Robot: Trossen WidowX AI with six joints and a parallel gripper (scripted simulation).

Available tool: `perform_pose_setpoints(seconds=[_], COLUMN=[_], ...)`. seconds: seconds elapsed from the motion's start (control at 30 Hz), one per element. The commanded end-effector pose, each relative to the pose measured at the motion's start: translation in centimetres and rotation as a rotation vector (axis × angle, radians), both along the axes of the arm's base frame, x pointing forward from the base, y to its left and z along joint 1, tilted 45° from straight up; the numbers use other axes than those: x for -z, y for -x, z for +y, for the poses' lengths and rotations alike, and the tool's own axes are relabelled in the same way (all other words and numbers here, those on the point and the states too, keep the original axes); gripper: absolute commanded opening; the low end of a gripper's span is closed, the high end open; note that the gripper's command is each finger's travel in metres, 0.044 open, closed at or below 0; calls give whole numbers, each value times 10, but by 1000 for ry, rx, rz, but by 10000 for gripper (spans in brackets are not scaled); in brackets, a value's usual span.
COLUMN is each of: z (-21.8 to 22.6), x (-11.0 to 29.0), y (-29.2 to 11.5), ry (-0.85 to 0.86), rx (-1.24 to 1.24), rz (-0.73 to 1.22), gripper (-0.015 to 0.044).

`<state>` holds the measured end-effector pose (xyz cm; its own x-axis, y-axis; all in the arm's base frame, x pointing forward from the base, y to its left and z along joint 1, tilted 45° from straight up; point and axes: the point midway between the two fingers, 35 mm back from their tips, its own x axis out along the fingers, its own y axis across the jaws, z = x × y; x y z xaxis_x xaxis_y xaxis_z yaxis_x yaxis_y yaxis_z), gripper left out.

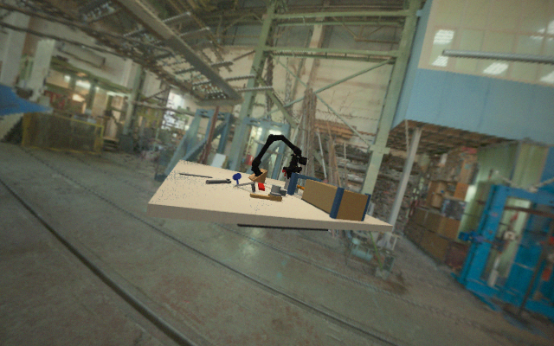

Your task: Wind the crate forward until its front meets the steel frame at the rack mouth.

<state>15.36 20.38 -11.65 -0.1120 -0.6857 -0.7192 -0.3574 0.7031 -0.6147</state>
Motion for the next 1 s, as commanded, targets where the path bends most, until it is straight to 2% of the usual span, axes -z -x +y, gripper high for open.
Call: perform_pose_setpoints(seconds=[0.0,0.1,0.67,0.8,0.97], z=[-1,-1,0,10,52], x=[4,4,0,-8,-46], y=[1,1,0,-2,-6], ry=[3,4,1,-4,-23], rx=[21,25,11,4,-24], rz=[-14,-17,-10,-16,-41], gripper=[0,0,440,440,440])
